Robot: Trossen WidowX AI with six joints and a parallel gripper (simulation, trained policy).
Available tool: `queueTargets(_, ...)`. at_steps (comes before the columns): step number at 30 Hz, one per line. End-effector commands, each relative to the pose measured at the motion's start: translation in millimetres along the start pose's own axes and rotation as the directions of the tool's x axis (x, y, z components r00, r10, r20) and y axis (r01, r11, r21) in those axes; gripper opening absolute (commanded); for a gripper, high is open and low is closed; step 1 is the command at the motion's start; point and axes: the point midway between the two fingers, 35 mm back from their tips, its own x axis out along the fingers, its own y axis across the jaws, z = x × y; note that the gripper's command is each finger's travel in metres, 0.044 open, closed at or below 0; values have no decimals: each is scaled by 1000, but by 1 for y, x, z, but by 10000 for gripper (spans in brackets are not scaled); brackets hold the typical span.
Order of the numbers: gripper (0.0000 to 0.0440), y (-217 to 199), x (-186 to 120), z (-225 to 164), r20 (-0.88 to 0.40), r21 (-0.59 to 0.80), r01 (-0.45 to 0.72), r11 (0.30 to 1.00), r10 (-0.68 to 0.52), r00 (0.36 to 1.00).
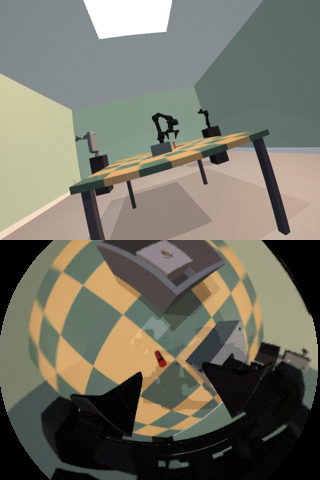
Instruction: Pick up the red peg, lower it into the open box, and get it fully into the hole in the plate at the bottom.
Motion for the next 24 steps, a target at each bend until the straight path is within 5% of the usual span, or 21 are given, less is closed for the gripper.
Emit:
queueTargets(1,435,0,9,0,1,17,26,1000,-26,1000)
queueTargets(21,439,12,73,3,33,44,46,998,-47,998)
queueTargets(24,404,12,82,3,35,42,50,998,-52,998)
